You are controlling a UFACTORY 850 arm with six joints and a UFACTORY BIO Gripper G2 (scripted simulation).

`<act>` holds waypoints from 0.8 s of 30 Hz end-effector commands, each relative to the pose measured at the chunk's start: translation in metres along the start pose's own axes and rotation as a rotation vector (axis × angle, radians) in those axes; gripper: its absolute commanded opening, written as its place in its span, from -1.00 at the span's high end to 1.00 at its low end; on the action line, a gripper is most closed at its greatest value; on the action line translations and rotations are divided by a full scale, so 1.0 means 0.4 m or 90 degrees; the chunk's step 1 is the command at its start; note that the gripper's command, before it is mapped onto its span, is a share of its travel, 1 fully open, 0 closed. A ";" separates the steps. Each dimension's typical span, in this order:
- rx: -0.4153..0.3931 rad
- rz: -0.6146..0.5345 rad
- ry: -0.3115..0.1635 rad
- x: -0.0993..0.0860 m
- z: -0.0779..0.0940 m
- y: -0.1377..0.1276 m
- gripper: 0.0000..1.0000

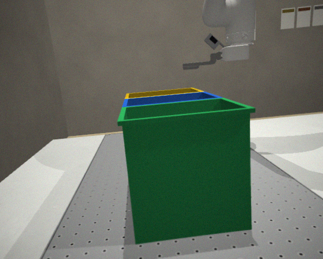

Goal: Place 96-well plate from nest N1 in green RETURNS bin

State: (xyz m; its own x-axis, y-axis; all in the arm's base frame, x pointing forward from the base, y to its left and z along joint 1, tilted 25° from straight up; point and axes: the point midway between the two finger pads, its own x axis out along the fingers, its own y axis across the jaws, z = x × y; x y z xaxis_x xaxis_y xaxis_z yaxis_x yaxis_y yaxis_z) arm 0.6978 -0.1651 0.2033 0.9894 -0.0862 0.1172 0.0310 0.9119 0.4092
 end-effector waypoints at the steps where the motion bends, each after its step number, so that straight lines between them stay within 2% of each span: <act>1: 0.000 0.001 -0.001 0.018 -0.007 -0.037 0.25; 8: 0.000 0.001 -0.001 0.045 -0.026 -0.118 0.25; 24: 0.000 0.001 -0.001 0.047 -0.027 -0.121 0.25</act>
State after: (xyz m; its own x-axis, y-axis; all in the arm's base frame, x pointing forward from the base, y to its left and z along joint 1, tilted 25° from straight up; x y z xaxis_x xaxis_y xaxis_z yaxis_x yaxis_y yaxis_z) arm 0.7157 -0.2060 0.1748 0.9894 -0.0847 0.1177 0.0293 0.9118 0.4097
